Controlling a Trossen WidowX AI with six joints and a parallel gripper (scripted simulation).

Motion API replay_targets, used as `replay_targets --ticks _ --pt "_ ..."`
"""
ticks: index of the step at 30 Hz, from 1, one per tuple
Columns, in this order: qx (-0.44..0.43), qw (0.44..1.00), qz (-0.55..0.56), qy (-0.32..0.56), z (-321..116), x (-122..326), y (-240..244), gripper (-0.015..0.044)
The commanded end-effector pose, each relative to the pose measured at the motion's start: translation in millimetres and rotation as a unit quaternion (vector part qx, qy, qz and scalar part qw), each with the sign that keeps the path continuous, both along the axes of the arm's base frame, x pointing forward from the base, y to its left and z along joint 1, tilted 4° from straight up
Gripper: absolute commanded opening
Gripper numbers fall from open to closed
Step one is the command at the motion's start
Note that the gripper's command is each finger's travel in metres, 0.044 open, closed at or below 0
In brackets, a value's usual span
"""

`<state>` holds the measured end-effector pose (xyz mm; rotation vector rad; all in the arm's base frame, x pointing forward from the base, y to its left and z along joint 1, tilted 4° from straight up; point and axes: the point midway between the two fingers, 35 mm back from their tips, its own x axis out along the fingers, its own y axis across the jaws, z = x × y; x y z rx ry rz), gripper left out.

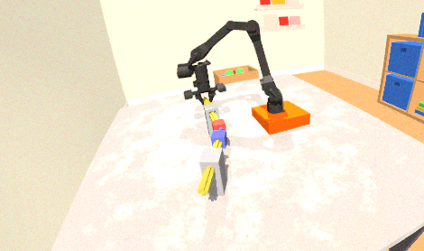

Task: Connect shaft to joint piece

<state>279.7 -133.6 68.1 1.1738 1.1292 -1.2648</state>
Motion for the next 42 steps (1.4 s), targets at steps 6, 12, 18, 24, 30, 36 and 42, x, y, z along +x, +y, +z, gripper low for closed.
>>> replay_targets --ticks 6,12,18,24,30,36,42 --pt "-0.001 1.000 -0.001 -0.001 -1.5 0.6 12.3 0.0000" --pt "0.000 1.000 -0.001 -0.001 -2.4 0.9 22.0 0.0000" --pt "0.001 1.000 0.000 0.000 -2.1 0.9 22.9 0.0000" --pt "0.001 1.000 0.000 0.000 -2.1 0.9 22.9 0.0000" --pt "0.001 1.000 0.000 0.000 -2.1 0.9 22.9 0.0067" --pt "0.001 1.000 0.000 0.000 -2.1 0.9 22.9 0.0146" --pt "0.001 1.000 0.000 0.000 -2.1 0.9 22.9 0.0303"
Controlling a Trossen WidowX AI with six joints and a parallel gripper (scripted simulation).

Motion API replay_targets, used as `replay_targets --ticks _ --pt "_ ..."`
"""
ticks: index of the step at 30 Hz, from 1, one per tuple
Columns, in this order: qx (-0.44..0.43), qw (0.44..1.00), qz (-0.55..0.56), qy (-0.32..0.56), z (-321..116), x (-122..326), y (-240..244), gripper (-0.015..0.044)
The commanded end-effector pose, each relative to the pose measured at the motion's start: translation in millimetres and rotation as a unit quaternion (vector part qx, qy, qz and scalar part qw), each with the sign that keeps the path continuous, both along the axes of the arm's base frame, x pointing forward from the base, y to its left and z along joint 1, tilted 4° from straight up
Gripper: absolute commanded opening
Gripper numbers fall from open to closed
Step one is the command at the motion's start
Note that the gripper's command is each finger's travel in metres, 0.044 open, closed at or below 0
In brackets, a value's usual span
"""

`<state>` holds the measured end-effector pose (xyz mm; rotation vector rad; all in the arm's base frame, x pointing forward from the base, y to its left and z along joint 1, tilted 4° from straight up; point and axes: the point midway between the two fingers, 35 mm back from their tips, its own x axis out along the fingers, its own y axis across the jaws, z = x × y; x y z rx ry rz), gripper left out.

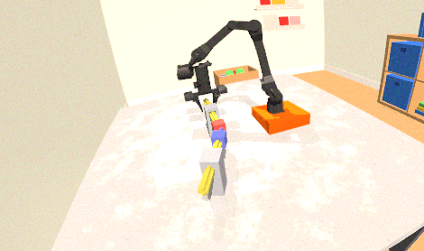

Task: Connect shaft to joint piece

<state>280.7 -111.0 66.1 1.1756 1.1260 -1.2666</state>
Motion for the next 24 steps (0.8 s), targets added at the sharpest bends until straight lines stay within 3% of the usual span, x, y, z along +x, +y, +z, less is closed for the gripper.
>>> replay_targets --ticks 1,6,16,24 --pt "0.001 1.000 0.001 0.000 -0.1 -0.1 0.3 0.0329" --pt "0.001 1.000 0.001 0.000 -0.1 -0.1 0.3 0.0440" --pt "0.001 1.000 0.001 0.000 1.2 0.0 0.3 0.0440" --pt "0.000 1.000 0.001 0.000 31.8 -0.4 2.1 0.0440"
